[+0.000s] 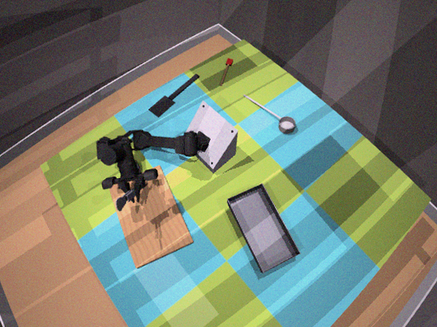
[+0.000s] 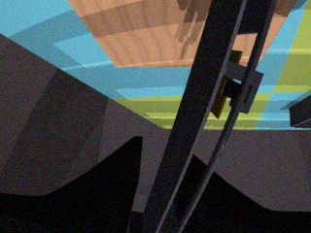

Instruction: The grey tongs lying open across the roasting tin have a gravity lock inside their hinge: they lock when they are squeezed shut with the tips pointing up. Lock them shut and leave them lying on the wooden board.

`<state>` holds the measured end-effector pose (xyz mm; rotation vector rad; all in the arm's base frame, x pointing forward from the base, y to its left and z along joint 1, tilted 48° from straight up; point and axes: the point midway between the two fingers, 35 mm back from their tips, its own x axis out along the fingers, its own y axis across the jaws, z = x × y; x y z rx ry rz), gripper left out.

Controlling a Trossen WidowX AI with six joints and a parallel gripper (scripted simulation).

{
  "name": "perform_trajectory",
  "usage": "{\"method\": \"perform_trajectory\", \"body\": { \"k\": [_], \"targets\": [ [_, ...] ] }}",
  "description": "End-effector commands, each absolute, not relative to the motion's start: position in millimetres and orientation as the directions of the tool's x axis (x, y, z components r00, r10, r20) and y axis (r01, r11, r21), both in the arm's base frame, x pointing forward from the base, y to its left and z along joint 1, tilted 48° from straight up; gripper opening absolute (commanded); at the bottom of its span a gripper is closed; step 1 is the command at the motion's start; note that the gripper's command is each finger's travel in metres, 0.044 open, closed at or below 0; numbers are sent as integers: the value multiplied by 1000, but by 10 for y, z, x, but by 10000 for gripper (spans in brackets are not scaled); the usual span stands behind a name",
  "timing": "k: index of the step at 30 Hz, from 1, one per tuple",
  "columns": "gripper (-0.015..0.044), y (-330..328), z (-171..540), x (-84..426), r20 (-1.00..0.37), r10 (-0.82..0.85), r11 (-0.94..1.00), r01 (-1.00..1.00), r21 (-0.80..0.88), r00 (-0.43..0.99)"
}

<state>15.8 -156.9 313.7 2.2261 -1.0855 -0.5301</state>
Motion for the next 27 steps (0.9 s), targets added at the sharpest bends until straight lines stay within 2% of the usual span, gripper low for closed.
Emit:
{"method": "perform_trajectory", "body": {
  "k": [1, 27],
  "targets": [
    [-150, -1524, 3177, 162, -111, -812, -480, -548, 685, 573],
    [-150, -1332, 3351, 195, -272, -879, -445, -470, 762, 392]
  ]
}}
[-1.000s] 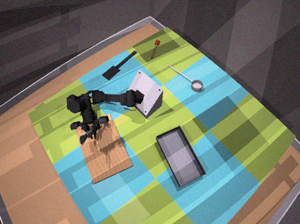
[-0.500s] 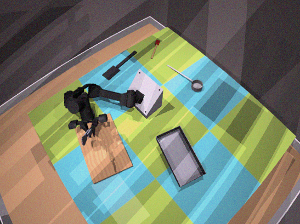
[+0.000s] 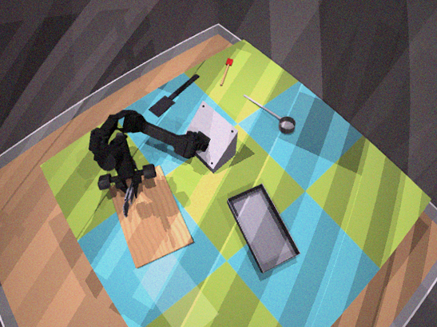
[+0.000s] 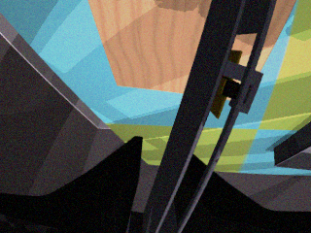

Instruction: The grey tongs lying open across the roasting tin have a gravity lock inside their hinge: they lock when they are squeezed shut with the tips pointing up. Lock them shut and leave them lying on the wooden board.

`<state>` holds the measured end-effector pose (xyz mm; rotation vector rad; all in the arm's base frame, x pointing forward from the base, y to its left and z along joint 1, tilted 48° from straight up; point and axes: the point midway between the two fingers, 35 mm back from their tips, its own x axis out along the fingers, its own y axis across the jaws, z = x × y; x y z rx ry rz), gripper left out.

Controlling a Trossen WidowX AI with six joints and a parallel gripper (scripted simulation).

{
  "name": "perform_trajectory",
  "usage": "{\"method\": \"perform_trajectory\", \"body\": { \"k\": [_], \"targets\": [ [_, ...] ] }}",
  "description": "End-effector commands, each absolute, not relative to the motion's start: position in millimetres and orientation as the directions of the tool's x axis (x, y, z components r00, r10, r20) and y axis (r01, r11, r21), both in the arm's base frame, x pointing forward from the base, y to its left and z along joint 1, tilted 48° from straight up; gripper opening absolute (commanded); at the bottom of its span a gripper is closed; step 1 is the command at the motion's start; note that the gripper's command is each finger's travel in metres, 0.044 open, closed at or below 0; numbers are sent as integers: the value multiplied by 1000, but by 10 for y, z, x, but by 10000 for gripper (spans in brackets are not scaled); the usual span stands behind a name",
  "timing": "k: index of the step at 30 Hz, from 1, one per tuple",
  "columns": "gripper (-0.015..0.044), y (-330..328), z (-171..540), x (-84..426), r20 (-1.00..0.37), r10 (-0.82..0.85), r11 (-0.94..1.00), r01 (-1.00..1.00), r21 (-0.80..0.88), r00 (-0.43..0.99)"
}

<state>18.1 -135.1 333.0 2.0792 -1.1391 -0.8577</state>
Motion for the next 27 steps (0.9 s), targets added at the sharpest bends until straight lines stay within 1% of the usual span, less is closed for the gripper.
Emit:
{"method": "perform_trajectory", "body": {
  "k": [1, 16, 27],
  "targets": [
    [-150, -1329, 3356, 199, -280, -881, -445, -469, 763, 382],
    [-150, -1333, 3413, 281, -395, -893, -449, -470, 760, 214],
    [-150, -1399, 3418, 374, -470, -875, -467, -467, 751, 120]
  ]
}}
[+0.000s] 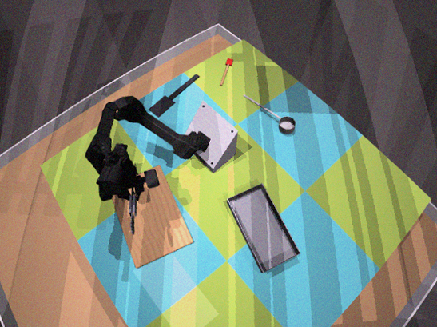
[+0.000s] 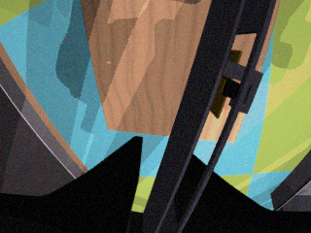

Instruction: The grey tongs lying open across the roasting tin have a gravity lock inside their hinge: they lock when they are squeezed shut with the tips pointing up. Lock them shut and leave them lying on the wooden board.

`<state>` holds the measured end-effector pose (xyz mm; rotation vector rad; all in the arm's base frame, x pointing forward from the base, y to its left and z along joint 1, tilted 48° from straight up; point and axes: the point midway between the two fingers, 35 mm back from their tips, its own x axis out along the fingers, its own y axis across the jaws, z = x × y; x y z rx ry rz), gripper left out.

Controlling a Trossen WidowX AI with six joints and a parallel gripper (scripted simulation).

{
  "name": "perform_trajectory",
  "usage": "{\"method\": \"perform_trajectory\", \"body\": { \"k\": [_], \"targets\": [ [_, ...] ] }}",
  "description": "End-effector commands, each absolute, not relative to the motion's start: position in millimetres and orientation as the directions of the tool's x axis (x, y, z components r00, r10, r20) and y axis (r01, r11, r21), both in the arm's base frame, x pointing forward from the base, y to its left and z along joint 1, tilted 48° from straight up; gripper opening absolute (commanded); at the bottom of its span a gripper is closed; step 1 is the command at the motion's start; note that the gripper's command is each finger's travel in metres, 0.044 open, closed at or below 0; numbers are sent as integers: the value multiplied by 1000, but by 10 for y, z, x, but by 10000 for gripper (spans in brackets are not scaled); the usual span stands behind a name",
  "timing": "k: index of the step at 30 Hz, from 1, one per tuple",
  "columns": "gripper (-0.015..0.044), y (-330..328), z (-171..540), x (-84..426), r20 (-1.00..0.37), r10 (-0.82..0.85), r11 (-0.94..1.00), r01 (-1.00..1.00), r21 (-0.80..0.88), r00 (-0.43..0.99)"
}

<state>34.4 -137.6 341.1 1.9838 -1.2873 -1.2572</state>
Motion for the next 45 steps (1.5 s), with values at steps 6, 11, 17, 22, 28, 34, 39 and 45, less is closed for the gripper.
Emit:
{"method": "perform_trajectory", "body": {
  "k": [6, 11, 17, 22, 28, 34, 39, 45],
  "targets": [
    [-150, -1447, 3402, 391, -519, -852, -481, -483, 732, 62],
    [-150, -1495, 3386, 392, -564, -826, -490, -508, 708, 10],
    [-150, -1563, 3361, 384, -616, -786, -495, -547, 675, -50],
    [-150, -1617, 3340, 371, -653, -752, -495, -578, 649, -89],
    [-150, -1620, 3339, 370, -655, -750, -495, -579, 648, -91],
    [-150, -1636, 3323, 378, -656, -749, -496, -580, 646, -91],
    [-150, -1687, 3276, 397, -660, -746, -497, -583, 643, -91],
    [-150, -1753, 3217, 416, -664, -742, -499, -586, 639, -92]
  ]
}}
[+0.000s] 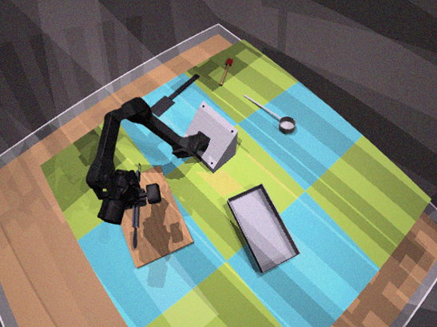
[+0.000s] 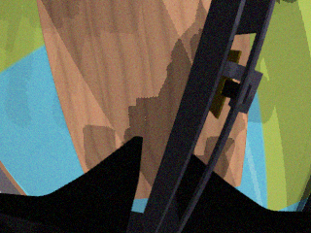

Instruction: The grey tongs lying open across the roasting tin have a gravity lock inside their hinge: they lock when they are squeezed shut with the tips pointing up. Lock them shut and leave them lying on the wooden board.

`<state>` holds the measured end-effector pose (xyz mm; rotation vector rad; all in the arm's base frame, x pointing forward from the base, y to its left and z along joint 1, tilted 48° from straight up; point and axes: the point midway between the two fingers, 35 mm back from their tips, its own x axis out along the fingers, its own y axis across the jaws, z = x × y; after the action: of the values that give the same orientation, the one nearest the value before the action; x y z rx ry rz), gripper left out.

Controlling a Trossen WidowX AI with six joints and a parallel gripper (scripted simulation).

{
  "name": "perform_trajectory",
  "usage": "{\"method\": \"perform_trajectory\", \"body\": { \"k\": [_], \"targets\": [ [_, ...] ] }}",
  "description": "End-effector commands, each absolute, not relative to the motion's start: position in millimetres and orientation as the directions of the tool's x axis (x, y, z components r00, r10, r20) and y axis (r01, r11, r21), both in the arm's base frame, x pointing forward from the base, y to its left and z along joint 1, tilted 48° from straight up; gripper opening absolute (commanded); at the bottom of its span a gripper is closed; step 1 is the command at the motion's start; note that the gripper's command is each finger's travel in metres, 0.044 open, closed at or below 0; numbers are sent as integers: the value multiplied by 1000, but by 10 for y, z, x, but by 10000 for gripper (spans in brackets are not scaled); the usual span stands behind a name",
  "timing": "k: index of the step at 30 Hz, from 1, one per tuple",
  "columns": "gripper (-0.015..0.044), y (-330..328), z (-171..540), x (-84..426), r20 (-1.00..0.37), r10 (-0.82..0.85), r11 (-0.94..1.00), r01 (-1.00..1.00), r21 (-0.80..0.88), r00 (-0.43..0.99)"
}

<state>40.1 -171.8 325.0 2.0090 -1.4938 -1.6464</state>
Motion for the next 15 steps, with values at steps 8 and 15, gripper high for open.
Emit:
{"method": "perform_trajectory", "body": {
  "k": [8, 15],
  "targets": [
    [-150, -1845, 3138, 432, -667, -739, -500, -589, 635, -92],
    [-150, -1927, 3068, 437, -669, -738, -500, -592, 632, -91]
  ]
}}
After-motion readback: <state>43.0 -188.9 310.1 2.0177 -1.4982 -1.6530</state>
